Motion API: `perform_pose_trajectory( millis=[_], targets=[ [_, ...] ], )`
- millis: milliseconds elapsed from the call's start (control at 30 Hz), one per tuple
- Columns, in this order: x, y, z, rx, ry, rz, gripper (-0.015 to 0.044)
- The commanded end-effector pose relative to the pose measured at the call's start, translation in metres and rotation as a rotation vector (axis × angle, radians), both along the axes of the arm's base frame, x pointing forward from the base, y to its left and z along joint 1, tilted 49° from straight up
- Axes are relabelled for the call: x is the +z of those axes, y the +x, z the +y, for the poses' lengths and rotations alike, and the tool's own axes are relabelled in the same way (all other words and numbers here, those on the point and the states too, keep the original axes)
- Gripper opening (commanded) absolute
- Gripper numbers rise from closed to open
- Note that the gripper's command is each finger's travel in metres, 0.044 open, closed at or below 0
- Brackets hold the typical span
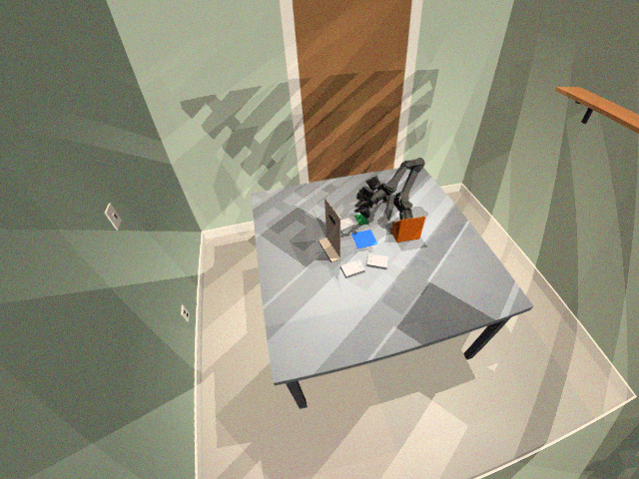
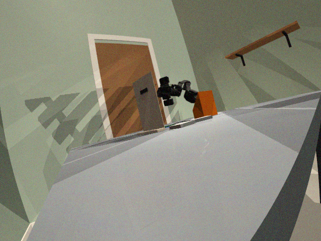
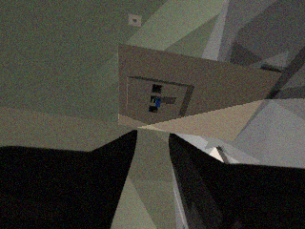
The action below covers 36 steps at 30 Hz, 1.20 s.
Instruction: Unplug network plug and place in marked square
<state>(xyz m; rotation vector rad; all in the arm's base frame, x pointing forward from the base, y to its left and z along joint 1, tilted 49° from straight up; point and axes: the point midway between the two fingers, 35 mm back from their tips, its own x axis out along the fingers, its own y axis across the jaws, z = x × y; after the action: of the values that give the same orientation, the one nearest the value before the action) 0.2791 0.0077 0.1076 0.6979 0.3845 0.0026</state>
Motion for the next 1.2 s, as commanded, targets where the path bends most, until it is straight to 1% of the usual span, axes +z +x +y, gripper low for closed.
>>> perform_pose_trajectory(
  millis=[0, 167, 1000, 1167],
  targets=[
    [-0.012, -0.006, 0.002, -0.002, 0.049, 0.030, 0.0156],
    [-0.012, -0.003, 0.002, -0.002, 0.049, 0.030, 0.0156],
    [-0.022, 0.050, 0.000, -0.002, 0.049, 0.028, 0.0156],
    [-0.024, 0.054, 0.000, -0.002, 0.049, 0.028, 0.0156]
  ],
)
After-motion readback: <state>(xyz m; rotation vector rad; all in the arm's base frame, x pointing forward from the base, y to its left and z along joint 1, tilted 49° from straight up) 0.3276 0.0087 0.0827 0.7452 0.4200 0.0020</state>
